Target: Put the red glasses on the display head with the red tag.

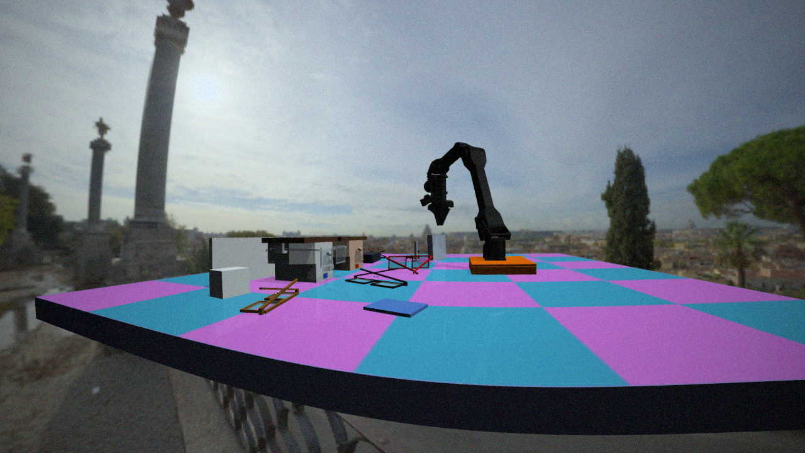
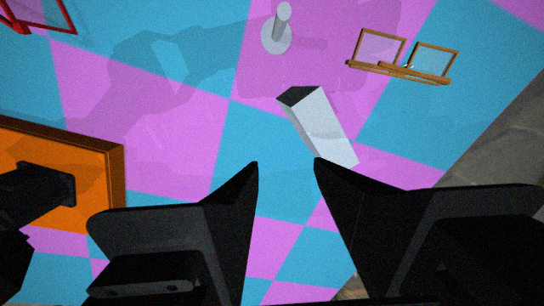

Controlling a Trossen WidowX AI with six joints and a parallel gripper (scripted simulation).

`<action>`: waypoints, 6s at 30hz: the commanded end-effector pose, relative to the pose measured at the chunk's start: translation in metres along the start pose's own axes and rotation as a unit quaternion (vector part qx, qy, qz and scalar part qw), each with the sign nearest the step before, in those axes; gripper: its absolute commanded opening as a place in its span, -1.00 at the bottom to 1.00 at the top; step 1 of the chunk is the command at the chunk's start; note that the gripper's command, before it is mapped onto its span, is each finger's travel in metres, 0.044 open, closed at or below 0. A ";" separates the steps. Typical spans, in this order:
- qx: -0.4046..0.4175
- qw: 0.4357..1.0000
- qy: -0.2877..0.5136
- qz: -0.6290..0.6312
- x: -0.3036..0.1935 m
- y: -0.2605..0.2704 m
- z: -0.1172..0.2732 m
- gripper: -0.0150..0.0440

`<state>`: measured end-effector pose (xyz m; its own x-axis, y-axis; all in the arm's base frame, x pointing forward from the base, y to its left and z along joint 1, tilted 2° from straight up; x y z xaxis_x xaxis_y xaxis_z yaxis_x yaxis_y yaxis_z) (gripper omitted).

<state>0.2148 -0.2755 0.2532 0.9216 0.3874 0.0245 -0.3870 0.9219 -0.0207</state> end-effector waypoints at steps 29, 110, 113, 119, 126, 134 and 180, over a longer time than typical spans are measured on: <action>0.023 1.000 -0.007 -0.003 0.130 0.256 -0.065 0.10; 0.022 1.000 -0.007 -0.001 0.130 0.254 -0.125 -0.40; 0.022 1.000 -0.007 -0.001 0.130 0.254 -0.125 -0.47; 0.022 1.000 -0.007 -0.001 0.130 0.254 -0.125 -0.49; 0.022 1.000 -0.007 -0.001 0.133 0.251 -0.102 -0.49; 0.022 1.000 -0.007 -0.002 0.134 0.248 -0.059 -0.49; 0.014 0.811 0.006 -0.585 0.080 0.094 -0.029 -0.49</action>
<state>0.2556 -0.1414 0.2250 0.7438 -0.6684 0.0051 0.6678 0.7434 0.0362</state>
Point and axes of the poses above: the point midway between the two fingers, 35 mm back from their tips, its own z axis back along the fingers, its own y axis across the jaws, x = y × z, the point moved 10 cm from there along z, back along the fingers, and after that the axes turned 4 degrees about -z, right-handed, at the moved point
